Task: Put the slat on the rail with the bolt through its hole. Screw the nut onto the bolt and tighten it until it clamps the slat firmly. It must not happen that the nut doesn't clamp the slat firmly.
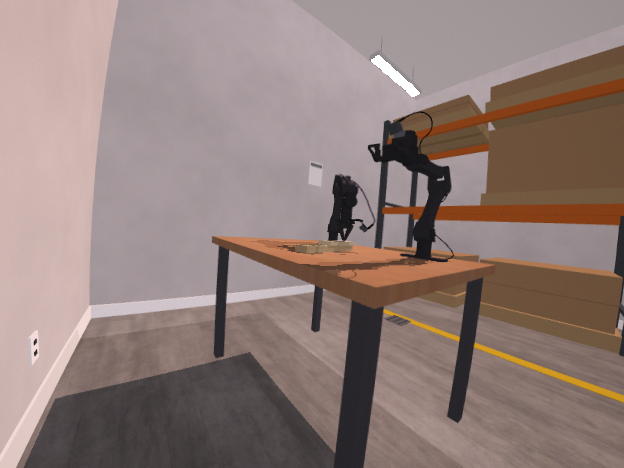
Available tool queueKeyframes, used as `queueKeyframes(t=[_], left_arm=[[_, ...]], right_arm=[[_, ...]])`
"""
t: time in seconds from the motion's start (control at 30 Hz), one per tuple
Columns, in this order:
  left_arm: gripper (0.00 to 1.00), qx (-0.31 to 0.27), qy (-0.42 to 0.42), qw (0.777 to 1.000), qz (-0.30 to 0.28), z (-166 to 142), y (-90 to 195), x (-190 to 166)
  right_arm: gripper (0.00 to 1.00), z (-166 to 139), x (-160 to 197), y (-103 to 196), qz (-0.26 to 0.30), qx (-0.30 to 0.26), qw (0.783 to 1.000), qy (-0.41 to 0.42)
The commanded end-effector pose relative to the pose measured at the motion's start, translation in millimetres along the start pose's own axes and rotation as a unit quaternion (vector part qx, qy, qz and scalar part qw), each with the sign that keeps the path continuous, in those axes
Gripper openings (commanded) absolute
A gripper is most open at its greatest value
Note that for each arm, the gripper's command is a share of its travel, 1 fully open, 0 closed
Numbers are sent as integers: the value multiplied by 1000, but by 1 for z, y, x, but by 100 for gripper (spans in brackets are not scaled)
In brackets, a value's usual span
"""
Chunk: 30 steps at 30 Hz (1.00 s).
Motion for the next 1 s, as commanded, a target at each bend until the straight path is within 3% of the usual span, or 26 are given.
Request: queueKeyframes(t=[0.0, 0.4, 0.97], left_arm=[[100, -13, -1, 1000, -1, 6, 3, 2], [100, -13, -1, 1000, -1, 6, 3, 2], [100, -13, -1, 1000, -1, 6, 3, 2]], right_arm=[[12, 2, 3, 1, 2, -7, 999, -52], [12, 3, 2, 1, 0, -11, 988, -152], [12, 4, 2, 1, 1, -12, 955, -297]])
Point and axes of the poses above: on each arm, the point where the finger pads meet when closed, its own y axis back along the fingers, its own x axis across the jaws, z = x × y, the point moved 10 cm from there along y, back along the fingers, and after that the axes turned 9 degrees about -y, right-handed, at the moved point
